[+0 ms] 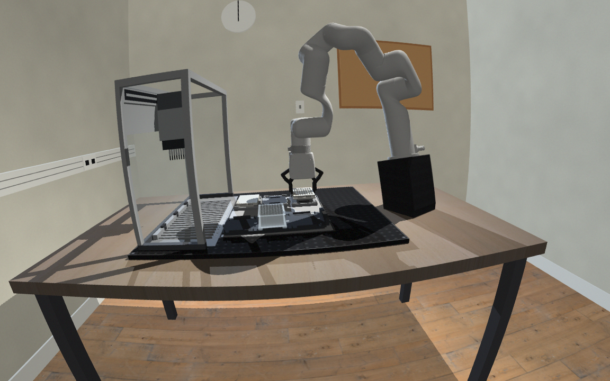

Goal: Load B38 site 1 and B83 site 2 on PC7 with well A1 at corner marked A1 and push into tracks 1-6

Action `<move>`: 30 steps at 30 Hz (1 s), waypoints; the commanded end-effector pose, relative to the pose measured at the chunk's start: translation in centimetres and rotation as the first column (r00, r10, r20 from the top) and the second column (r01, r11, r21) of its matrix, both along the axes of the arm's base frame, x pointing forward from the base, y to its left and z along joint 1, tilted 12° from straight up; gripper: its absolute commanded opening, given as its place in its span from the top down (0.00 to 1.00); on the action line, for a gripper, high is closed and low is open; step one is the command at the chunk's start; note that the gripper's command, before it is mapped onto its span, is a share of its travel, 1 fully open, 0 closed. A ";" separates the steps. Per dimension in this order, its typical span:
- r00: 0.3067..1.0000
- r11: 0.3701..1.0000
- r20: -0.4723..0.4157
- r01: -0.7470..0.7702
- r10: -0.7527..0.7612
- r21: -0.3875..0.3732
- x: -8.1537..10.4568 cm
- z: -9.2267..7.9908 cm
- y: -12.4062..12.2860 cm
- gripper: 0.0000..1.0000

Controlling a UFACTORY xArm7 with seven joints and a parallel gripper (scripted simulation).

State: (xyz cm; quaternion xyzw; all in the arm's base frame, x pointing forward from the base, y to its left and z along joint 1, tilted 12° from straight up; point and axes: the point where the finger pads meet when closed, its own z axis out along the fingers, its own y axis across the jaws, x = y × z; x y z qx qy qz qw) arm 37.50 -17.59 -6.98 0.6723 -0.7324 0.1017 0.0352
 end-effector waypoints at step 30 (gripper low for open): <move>1.000 1.000 0.002 0.000 0.000 -0.001 -0.2 3.2 0.6 1.00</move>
